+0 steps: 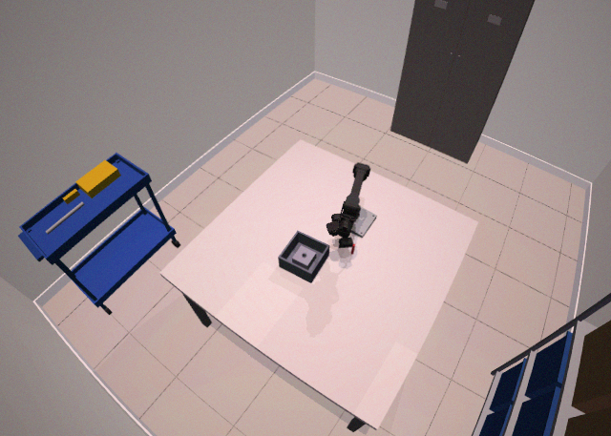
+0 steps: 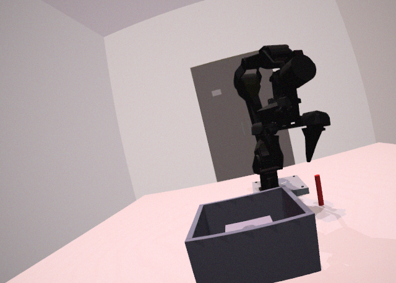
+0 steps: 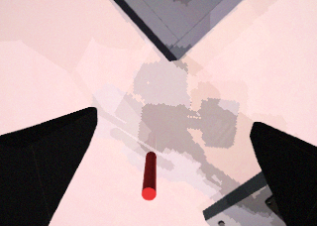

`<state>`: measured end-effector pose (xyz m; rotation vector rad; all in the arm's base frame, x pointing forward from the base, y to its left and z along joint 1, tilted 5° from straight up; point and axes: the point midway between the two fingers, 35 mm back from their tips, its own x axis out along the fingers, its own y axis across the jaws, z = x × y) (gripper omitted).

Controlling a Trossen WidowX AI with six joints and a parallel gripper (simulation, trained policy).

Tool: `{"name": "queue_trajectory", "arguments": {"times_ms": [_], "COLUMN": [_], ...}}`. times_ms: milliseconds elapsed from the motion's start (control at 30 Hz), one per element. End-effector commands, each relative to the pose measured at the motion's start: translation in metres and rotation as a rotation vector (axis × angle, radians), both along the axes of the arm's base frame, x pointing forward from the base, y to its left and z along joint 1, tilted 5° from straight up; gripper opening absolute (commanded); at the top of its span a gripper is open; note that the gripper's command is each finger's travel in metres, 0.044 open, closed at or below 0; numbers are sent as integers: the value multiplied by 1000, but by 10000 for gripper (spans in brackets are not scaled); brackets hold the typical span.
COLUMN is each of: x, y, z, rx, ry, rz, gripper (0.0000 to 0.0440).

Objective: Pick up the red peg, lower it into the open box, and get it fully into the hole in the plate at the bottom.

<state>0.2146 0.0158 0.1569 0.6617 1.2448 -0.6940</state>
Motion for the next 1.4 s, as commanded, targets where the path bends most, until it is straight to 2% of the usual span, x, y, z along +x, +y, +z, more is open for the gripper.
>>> {"name": "queue_trajectory", "arguments": {"times_ms": [0,467,967,1033,1367], "x": [-5,-26,-30,-31,-34], "y": [21,77,91,90,85], "z": [-8,-48,-110,-115,-131], "rx": [4,-5,-59,-68,-101], "ry": [52,150,115,120,167], "rz": [-6,19,63,76,93], "gripper": [440,440,424,390,128]}}
